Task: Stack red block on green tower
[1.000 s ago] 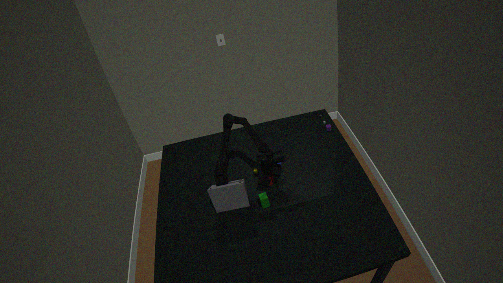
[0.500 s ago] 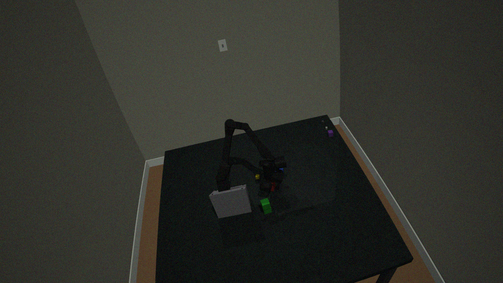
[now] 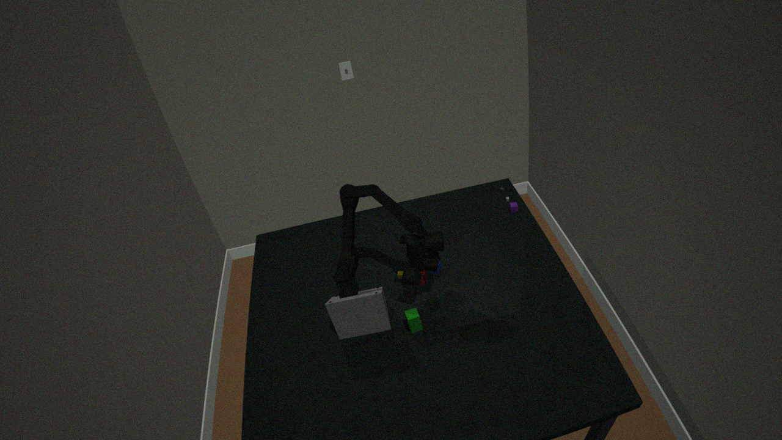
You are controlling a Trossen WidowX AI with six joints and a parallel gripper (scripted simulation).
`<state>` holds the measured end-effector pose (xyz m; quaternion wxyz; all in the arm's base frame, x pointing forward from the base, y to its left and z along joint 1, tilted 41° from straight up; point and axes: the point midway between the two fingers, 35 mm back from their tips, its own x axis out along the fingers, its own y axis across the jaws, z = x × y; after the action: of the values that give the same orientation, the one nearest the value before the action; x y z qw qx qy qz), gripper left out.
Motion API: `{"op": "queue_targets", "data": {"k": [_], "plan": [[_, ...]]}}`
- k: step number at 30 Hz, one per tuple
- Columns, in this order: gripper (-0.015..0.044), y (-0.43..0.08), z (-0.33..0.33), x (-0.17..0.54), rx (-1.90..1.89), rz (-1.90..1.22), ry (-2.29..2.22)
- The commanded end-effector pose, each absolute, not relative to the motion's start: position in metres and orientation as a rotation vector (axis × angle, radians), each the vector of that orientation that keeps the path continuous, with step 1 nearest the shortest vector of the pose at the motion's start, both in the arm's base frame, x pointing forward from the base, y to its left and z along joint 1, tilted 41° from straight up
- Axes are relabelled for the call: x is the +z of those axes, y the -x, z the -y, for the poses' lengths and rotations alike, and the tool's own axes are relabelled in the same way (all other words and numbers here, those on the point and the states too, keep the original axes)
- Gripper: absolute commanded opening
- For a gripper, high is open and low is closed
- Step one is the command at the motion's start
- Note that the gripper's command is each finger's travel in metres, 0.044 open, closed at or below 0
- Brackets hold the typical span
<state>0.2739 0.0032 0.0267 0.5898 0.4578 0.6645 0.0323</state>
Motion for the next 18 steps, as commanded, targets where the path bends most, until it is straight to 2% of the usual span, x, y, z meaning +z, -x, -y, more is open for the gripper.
{"op": "queue_targets", "data": {"k": [1,7,18], "plan": [[0.0,-0.271,0.011,0.044,0.077,-1.543,-1.057],[0.0,-0.269,0.026,0.062,0.077,-1.543,-1.056],[0.0,-0.267,0.04,0.051,0.068,-1.542,-1.052]]}}
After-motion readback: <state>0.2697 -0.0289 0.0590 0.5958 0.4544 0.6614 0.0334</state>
